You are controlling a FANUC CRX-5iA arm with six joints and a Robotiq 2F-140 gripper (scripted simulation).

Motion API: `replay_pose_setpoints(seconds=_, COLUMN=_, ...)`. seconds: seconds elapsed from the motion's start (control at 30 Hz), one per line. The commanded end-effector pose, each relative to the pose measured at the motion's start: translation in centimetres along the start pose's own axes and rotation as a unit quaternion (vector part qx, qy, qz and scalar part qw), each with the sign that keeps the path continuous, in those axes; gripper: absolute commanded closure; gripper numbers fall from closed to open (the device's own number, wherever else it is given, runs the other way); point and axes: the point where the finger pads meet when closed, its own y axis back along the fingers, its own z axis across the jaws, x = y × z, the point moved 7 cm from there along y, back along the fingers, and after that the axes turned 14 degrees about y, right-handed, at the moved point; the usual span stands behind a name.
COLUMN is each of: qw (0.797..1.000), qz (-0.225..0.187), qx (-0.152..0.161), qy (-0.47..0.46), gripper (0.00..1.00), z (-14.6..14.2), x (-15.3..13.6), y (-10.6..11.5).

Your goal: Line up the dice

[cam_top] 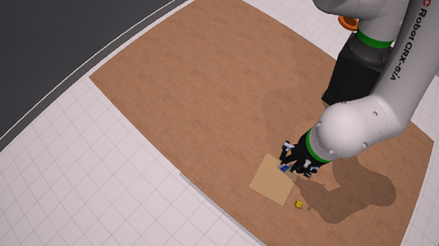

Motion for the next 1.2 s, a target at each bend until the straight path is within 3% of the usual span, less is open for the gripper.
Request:
replay_pose_setpoints(seconds=0.0, qw=1.0, qz=0.0, qx=0.0, qy=0.0, gripper=0.91, z=0.0, x=-0.01, y=0.01)
replay_pose_setpoints(seconds=0.57, qw=1.0, qz=0.0, qx=0.0, qy=0.0, gripper=0.91, z=0.0, x=-0.01, y=0.01)
replay_pose_setpoints(seconds=1.17, qw=1.0, qz=0.0, qx=0.0, qy=0.0, gripper=0.79, z=0.0, x=-0.01, y=0.01)
